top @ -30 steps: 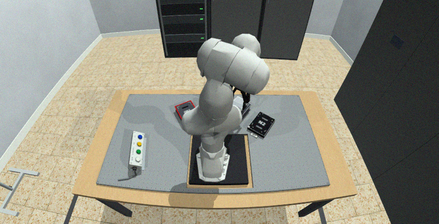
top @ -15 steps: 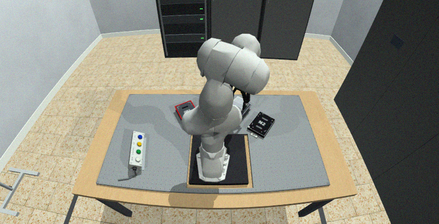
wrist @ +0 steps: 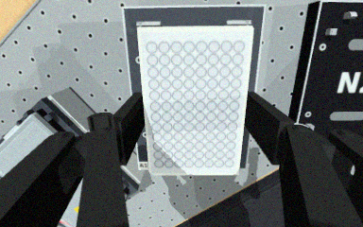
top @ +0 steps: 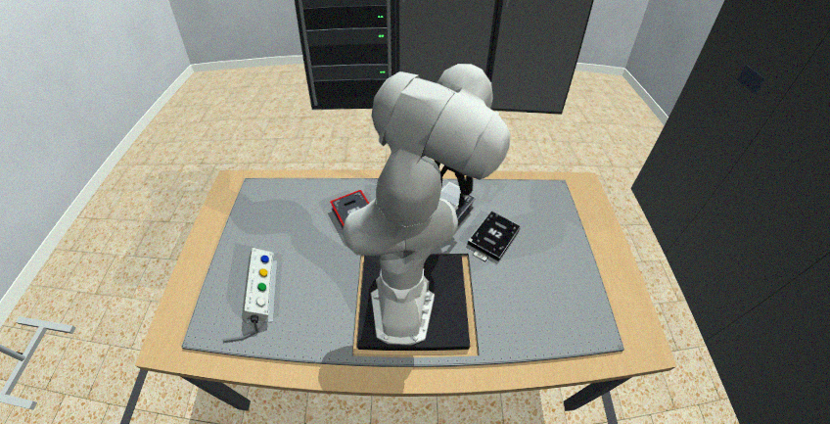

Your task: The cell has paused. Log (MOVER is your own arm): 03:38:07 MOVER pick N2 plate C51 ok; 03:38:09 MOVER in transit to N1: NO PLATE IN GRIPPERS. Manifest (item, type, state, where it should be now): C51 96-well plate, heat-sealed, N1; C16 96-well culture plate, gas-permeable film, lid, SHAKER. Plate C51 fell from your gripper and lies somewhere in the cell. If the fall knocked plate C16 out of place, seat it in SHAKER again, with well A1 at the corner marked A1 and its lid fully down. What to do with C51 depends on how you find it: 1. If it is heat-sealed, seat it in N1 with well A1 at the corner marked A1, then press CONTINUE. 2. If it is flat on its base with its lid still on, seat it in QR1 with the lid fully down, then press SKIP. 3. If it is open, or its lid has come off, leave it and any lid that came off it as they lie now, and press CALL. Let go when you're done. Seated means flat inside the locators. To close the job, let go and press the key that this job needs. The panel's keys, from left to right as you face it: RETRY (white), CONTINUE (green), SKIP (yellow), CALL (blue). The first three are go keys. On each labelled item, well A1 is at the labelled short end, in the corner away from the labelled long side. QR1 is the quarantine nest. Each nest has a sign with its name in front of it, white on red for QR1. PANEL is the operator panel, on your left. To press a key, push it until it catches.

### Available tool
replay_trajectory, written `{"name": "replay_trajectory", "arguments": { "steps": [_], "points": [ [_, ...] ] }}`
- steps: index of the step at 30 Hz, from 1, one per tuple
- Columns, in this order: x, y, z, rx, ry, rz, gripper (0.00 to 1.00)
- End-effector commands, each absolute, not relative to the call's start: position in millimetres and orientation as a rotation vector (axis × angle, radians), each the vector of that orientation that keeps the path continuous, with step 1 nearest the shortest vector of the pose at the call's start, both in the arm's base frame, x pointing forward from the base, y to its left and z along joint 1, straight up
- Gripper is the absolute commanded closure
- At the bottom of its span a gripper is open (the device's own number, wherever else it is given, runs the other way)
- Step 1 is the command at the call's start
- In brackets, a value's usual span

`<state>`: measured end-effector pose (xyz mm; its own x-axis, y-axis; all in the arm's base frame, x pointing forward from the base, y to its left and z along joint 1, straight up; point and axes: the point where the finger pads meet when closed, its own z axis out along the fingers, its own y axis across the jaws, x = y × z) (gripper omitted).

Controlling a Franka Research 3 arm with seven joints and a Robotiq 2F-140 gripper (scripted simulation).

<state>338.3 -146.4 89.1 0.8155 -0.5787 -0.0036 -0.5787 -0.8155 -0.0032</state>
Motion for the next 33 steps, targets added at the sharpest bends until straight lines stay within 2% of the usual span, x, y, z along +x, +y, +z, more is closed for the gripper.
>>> {"name": "replay_trajectory", "arguments": {
  "steps": [1, 33],
  "points": [
    [339.1, -146.6, 88.5, -2.994, 0.942, 0.000, 0.90],
    [339.1, -146.6, 81.8, -2.994, 0.942, 0.000, 0.90]
  ]
}}
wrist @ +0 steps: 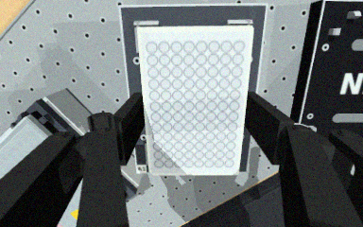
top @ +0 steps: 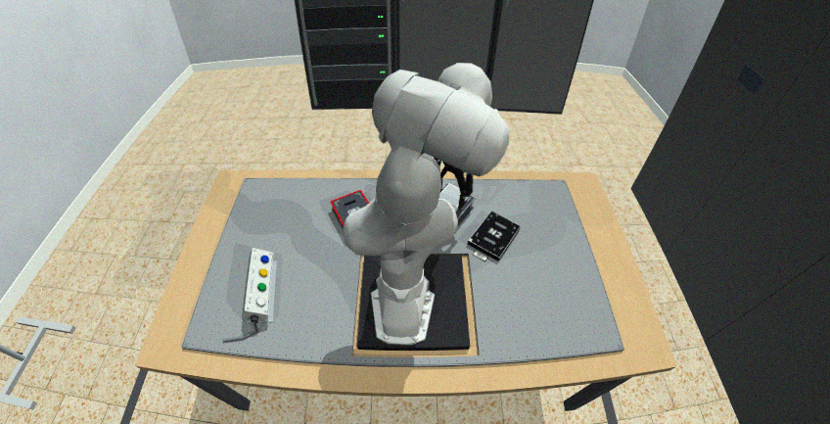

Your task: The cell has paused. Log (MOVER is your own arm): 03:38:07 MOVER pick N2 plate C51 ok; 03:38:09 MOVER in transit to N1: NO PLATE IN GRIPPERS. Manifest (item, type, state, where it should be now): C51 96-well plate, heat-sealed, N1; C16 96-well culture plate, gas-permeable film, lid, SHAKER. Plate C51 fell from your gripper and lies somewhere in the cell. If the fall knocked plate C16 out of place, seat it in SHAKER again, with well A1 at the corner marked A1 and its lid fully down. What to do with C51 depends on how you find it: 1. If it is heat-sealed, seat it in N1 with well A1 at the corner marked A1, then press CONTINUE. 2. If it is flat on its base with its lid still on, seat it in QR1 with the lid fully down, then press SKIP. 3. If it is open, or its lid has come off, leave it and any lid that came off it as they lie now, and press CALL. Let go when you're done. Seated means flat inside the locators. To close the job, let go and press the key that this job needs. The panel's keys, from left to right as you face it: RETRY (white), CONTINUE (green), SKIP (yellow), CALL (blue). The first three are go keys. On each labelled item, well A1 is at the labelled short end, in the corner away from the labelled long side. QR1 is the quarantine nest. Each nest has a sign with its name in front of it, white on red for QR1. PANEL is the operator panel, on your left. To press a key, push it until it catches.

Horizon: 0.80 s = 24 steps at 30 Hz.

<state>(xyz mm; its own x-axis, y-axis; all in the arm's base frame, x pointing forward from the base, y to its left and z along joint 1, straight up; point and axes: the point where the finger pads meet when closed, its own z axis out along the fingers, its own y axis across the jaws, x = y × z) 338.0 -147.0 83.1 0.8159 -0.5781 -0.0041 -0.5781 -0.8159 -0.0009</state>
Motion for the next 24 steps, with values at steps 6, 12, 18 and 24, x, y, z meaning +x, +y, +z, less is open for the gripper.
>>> {"name": "replay_trajectory", "arguments": {
  "steps": [6, 12, 18, 24],
  "points": [
    [339.1, -146.6, 80.4, -2.994, 0.942, 0.000, 0.90],
    [339.1, -146.6, 78.3, -2.994, 0.942, 0.000, 0.90],
    [339.1, -146.6, 76.4, -2.994, 0.942, 0.000, 0.90],
    [339.1, -146.6, 75.2, -2.994, 0.942, 0.000, 0.90]
  ]
}}
